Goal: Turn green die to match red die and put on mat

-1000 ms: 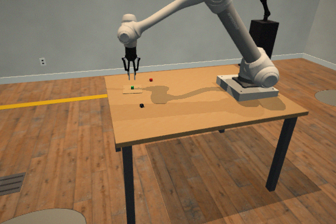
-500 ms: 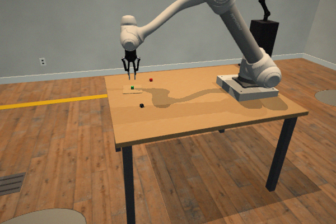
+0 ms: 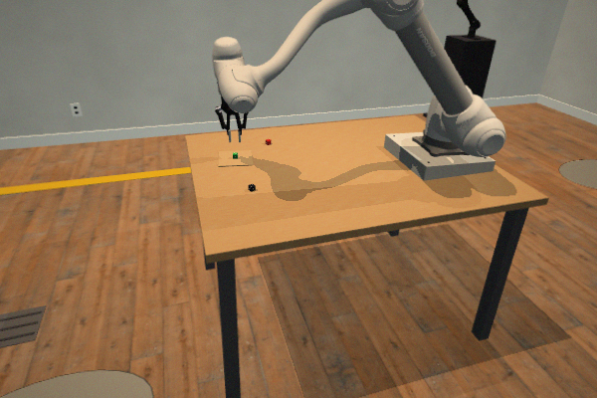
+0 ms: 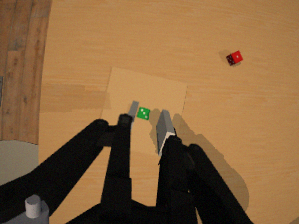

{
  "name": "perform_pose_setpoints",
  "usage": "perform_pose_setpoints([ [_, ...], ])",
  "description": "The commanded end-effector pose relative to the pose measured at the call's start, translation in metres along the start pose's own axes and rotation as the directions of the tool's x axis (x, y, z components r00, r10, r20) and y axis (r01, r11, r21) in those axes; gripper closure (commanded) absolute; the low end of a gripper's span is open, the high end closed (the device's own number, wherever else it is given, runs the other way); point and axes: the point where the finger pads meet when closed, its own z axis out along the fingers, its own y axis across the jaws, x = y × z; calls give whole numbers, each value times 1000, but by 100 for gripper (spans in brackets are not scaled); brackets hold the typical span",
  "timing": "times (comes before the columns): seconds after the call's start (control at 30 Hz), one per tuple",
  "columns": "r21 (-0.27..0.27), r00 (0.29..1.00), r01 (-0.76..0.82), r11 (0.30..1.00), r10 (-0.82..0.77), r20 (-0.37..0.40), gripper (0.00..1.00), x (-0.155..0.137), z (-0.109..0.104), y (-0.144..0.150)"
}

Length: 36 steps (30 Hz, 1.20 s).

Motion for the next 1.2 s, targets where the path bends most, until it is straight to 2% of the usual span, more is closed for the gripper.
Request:
perform_pose_setpoints([
  [0.0,-1,995,-2,1000,2,-95,71,-1,0,0],
  [0.07,-1,995,-2,1000,2,-95,71,-1,0,0],
  [0.17,6,986,-3,1000,4,-166,71,-2,-2,-1],
  [0.37,5,982,-3,1000,4,-188,71,-7,-1,-1],
  [0.57,-1,937,-3,1000,2,-349,71,-10,1,0],
  [0.63,-1,937,-3,1000,2,-349,71,-10,1,0],
  [0.73,6,910,-3,1000,5,-415,71,-11,0,-1],
  [1.17,7,907,-3,1000,6,-422,71,-16,1,-2],
])
